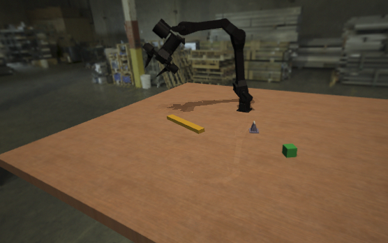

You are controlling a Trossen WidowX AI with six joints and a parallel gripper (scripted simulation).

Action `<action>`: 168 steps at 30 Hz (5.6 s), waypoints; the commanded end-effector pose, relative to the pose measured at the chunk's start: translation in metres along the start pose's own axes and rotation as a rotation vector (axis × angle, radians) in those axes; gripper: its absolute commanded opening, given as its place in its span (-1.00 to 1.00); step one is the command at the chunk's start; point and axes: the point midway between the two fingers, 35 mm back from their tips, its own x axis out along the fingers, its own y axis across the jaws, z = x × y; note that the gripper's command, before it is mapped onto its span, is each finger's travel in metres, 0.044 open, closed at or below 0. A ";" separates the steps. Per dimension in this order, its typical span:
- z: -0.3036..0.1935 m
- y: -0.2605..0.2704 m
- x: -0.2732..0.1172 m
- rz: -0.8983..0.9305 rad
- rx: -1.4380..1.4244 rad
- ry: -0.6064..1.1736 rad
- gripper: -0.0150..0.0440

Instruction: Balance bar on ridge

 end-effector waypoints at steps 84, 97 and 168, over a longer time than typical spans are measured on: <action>0.118 0.224 0.075 0.707 -0.672 -0.265 -0.05; 0.118 0.216 0.068 0.707 -0.672 -0.265 -0.49; 0.204 0.248 -0.078 0.678 -0.951 -0.392 -0.49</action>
